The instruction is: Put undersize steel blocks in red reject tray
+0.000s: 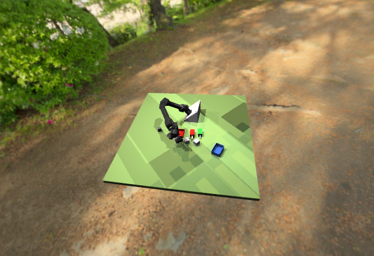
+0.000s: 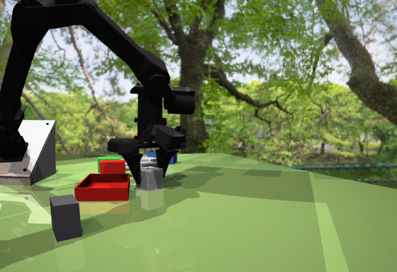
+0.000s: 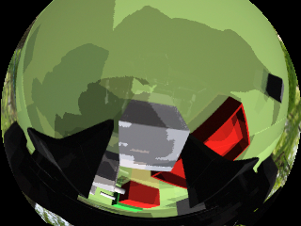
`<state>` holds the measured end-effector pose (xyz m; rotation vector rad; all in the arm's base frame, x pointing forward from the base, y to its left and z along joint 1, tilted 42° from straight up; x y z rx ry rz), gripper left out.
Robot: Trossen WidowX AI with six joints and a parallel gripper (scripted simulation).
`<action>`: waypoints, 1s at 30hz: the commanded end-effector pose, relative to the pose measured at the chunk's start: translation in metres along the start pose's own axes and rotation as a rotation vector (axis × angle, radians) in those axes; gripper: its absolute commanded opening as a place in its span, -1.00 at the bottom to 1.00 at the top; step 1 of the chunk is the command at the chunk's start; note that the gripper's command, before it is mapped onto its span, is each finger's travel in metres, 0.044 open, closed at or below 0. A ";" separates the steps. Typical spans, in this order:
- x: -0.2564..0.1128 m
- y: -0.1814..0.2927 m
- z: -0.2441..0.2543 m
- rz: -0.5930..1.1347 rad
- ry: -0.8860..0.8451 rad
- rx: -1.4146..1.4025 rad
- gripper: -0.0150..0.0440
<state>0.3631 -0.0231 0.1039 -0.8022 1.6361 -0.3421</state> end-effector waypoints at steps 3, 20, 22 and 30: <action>0.009 0.000 -0.002 -0.005 0.007 -0.005 0.61; -0.002 0.000 0.000 0.000 0.002 -0.001 -0.15; -0.025 0.000 0.001 0.001 0.002 -0.002 -0.33; -0.070 0.006 -0.010 -0.002 0.006 -0.006 -0.49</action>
Point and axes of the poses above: the point midway between the two fingers, 35 mm back from their tips, its own x axis out along the fingers, its own z axis across the jaws, y = z × x, the point moved 10 cm from there along -x, back along the fingers, and after that the axes turned 13 degrees about x, right-handed, at the moved point
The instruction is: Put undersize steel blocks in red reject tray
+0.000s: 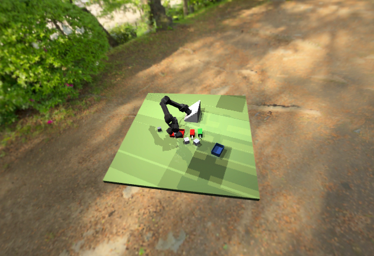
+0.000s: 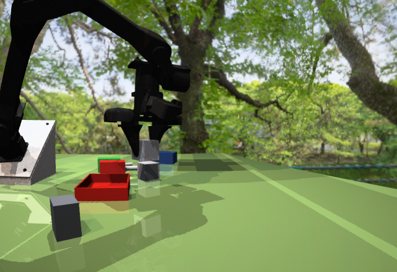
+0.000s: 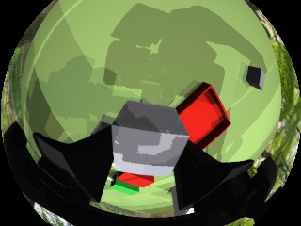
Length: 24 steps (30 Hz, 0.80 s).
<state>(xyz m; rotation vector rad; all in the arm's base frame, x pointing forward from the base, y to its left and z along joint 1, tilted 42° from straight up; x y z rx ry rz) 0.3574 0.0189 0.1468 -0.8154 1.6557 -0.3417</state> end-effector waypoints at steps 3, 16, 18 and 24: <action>-0.011 0.004 -0.008 0.003 -0.012 0.026 -0.49; -0.009 0.042 -0.080 0.006 -0.007 0.309 -0.49; -0.008 0.042 -0.080 0.006 -0.008 0.309 -0.49; 0.002 0.042 -0.079 0.006 -0.008 0.309 -0.49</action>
Point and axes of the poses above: the point midway between the two fingers, 35 mm back from their tips, its own x axis out along the fingers, its own z axis across the jaws, y = z × x, the point moved 10 cm from there along -x, back along the fingers, and after that the axes turned 13 degrees about x, right-handed, at the moved point
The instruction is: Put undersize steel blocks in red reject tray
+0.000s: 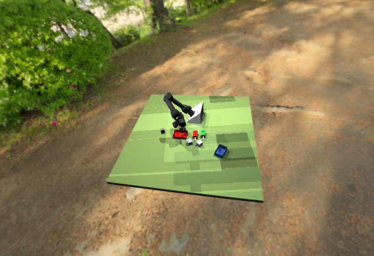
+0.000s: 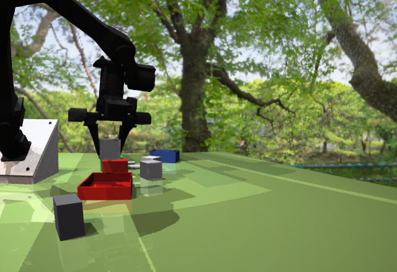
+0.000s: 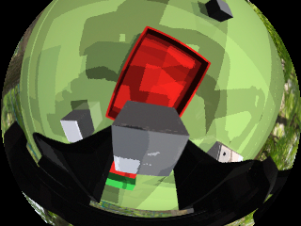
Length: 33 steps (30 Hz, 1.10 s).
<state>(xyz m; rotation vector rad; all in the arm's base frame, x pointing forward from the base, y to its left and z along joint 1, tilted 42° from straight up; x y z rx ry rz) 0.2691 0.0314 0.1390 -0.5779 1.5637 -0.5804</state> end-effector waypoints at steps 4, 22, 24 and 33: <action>0.007 0.000 0.000 0.003 -0.016 0.001 -0.49; 0.037 -0.002 -0.001 0.005 -0.001 0.009 -0.40; 0.037 -0.002 -0.001 0.005 -0.001 0.009 -0.22; 0.037 -0.002 -0.001 0.005 -0.001 0.009 0.58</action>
Point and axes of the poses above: the point midway between the two fingers, 35 mm back from their tips, its own x axis out along the fingers, its own z axis across the jaws, y = z × x, the point moved 10 cm from there along -x, back along the fingers, and after that the axes turned 13 degrees about x, right-handed, at the moved point
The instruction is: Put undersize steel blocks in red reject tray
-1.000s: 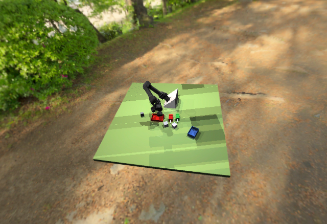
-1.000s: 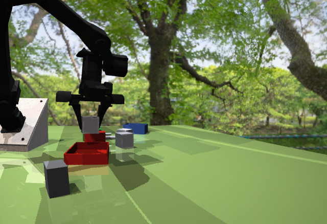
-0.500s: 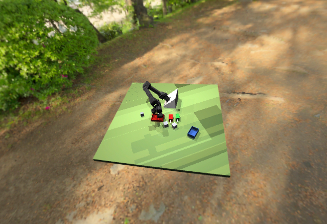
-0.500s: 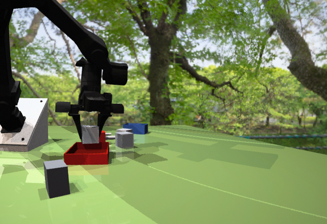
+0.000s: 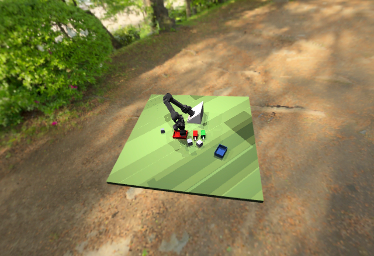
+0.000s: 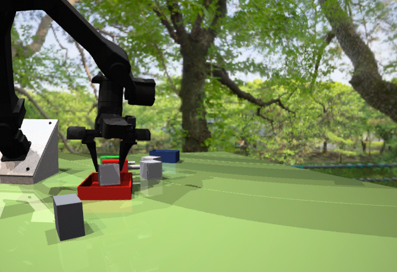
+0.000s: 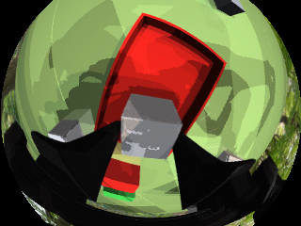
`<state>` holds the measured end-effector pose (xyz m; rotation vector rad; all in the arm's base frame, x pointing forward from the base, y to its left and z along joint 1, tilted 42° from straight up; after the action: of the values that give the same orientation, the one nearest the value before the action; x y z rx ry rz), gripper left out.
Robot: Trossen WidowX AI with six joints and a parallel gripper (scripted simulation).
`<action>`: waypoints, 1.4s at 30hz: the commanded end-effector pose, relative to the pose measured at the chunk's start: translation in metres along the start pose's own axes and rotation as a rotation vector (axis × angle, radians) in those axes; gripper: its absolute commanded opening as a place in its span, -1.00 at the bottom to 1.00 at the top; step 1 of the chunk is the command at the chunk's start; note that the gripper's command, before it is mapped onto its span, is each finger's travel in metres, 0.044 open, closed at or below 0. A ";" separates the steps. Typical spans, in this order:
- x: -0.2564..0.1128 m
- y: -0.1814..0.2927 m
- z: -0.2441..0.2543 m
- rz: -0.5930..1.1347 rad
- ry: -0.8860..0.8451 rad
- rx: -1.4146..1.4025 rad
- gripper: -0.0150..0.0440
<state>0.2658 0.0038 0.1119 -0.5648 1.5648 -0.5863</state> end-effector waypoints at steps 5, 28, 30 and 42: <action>-0.048 0.002 0.000 -0.003 -0.019 -0.010 1.00; -0.056 0.053 0.080 -0.006 -0.036 -0.122 -0.01; -0.056 0.053 0.080 -0.006 -0.036 -0.122 -0.19; -0.056 0.054 0.081 -0.006 -0.035 -0.124 -0.49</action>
<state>0.3489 0.0775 0.1131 -0.6695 1.5754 -0.4827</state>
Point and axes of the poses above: the point midway between the two fingers, 35 mm back from their tips, its own x axis out along the fingers, its own z axis across the jaws, y = z × x, the point moved 10 cm from there along -x, back along the fingers, and after that the axes turned 13 degrees about x, right-handed, at the moved point
